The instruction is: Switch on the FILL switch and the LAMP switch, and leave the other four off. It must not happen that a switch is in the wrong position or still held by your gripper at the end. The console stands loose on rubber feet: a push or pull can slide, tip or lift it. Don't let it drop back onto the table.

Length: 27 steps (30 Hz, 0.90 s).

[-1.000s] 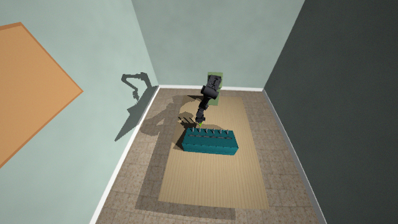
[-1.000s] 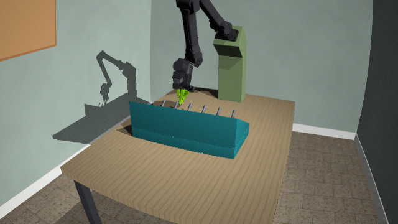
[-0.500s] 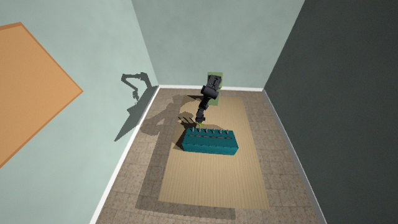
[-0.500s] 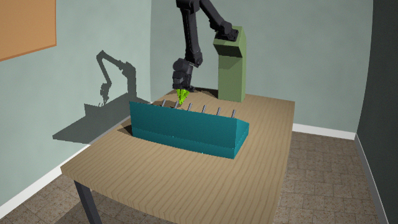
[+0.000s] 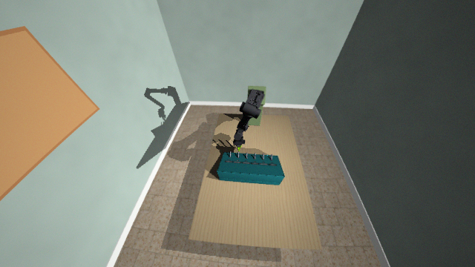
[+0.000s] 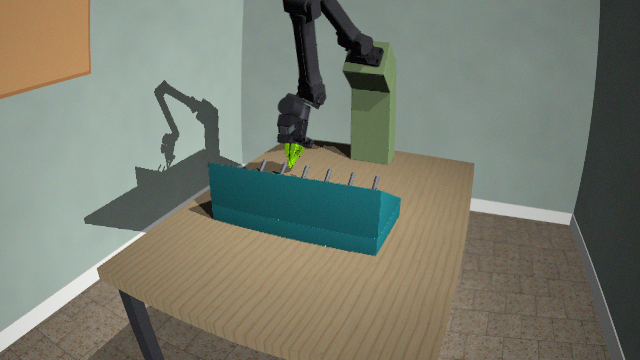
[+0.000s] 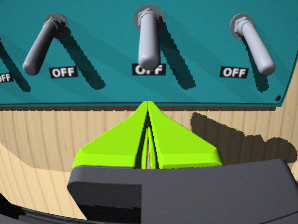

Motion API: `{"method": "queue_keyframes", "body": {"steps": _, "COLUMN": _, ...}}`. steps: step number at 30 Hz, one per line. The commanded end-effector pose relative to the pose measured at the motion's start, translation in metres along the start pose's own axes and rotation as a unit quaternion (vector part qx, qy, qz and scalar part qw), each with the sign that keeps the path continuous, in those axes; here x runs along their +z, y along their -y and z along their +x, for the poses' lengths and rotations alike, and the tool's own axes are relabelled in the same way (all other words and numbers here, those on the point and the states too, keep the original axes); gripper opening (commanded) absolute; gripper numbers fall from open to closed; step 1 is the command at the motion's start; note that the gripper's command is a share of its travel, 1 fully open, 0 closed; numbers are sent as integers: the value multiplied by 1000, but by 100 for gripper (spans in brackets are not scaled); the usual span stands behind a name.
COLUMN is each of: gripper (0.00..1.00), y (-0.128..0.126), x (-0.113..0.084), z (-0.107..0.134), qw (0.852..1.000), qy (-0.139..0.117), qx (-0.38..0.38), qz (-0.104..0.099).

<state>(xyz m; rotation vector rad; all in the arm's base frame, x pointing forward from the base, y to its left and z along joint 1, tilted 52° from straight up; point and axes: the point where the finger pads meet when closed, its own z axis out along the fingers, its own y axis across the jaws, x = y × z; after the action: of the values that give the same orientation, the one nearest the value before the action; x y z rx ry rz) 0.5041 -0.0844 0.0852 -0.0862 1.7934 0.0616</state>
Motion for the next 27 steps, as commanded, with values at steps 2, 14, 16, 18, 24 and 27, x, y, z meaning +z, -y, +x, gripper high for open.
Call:
{"method": "queue_keyframes", "body": {"steps": 2, "gripper": 0, "y": 1, "x": -2, "z": -12, "qw": 1000, "qy": 13, "qx": 3, "qz": 4}}
{"method": "queue_keyframes", "body": {"steps": 14, "gripper": 0, "y": 3, "x": -2, "z": -14, "qw": 1000, "qy": 11, "qx": 4, "qz": 5}}
{"method": "queue_keyframes", "body": {"steps": 16, "gripper": 0, "y": 3, "x": -2, "z": -12, "qw": 1000, "qy": 10, "qx": 5, "qz": 5}}
{"method": "queue_keyframes", "body": {"steps": 18, "gripper": 0, "y": 3, "x": -2, "z": -12, "qw": 1000, "qy": 10, "qx": 5, "qz": 5}}
{"method": "queue_keyframes", "body": {"steps": 24, "gripper": 0, "y": 3, "x": -2, "z": -12, "qw": 1000, "qy": 10, "qx": 5, "qz": 5}}
{"method": "queue_keyframes", "body": {"steps": 27, "gripper": 0, "y": 3, "x": -2, "z": -12, "qw": 1000, "qy": 10, "qx": 5, "qz": 5}}
